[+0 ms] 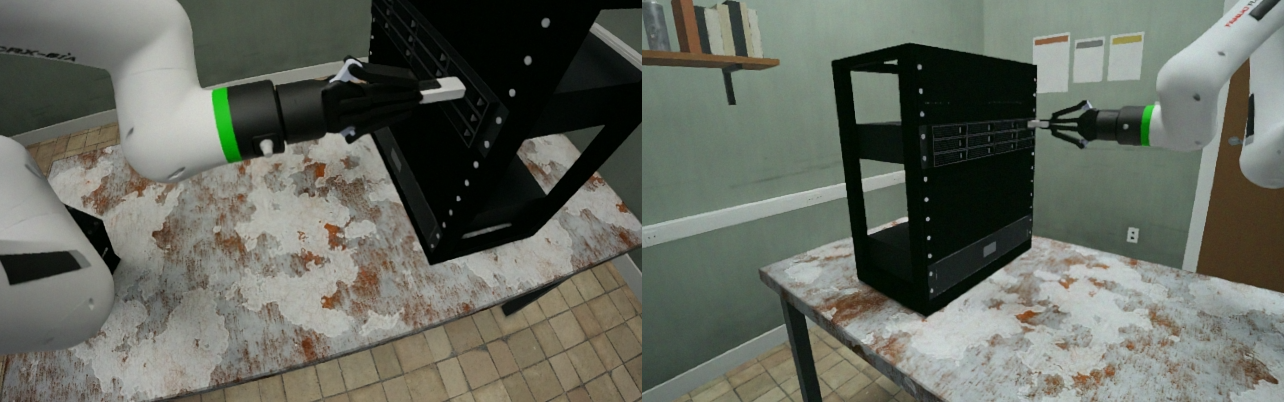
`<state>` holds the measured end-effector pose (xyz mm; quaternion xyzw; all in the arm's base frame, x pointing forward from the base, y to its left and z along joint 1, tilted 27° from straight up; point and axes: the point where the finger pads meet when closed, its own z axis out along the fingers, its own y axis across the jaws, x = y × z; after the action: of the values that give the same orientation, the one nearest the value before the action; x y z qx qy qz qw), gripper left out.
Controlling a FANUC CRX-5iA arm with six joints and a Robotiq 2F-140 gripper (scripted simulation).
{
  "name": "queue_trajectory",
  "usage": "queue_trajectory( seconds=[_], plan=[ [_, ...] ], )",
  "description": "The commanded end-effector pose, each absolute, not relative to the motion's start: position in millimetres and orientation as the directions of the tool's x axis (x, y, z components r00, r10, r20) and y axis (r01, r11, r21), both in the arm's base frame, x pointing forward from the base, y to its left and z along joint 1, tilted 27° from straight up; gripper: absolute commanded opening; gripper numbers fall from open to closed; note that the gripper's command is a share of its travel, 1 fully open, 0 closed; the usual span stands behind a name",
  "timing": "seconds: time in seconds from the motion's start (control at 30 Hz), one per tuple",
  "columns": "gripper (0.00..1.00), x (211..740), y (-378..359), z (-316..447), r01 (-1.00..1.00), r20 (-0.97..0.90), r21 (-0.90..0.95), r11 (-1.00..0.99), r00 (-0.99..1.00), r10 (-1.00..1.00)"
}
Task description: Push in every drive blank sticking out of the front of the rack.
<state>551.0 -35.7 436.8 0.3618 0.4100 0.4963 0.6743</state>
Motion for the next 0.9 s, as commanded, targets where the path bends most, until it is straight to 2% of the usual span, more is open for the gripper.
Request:
queue_trajectory(
  seconds=[0.0,0.87],
  plan=[
    [0.10,551.0,-35.5,437.6,-0.374,-0.194,0.894,0.245,0.171,0.966],
    [0.10,556.3,-36.0,439.9,-0.374,-0.194,0.894,0.245,0.171,0.966]
  ],
)
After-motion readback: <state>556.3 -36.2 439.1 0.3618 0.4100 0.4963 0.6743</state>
